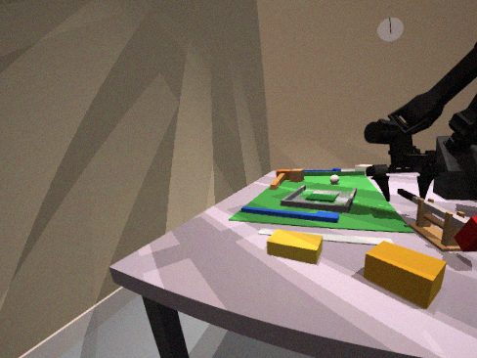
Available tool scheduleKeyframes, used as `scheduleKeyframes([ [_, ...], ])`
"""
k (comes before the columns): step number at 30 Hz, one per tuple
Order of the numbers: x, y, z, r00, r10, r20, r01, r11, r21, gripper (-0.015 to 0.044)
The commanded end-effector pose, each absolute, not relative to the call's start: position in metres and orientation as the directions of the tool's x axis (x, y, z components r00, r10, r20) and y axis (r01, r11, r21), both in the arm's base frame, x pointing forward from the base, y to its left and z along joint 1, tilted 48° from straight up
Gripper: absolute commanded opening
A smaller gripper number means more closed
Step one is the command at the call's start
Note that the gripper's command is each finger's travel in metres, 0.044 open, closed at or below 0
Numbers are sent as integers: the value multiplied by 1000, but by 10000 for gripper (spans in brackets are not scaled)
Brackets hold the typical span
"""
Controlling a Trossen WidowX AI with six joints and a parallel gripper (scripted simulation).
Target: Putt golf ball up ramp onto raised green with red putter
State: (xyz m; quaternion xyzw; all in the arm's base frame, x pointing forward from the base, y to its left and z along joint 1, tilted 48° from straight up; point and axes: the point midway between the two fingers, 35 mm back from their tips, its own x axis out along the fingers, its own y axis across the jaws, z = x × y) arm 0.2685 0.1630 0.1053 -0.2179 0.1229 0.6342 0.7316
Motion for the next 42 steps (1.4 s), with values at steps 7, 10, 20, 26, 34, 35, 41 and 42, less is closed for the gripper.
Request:
scheduleKeyframes([
  [7, 269, 173, 93, 165, 872, -460, -983, 104, -154, 440],
  [10, 269, 173, 93, 165, 872, -460, -983, 104, -154, 440],
  [20, 270, 172, 97, 164, 875, -456, -982, 100, -161, 177],
  [26, 270, 172, 97, 164, 875, -456, -982, 100, -161, 20],
  [34, 270, 171, 97, 163, 874, -457, -982, 100, -161, 0],
  [35, 270, 169, 98, 163, 873, -459, -982, 99, -161, 0],
  [41, 270, 152, 109, 160, 867, -471, -983, 94, -161, 0],
  [42, 270, 149, 111, 159, 867, -473, -983, 93, -160, 0],
])
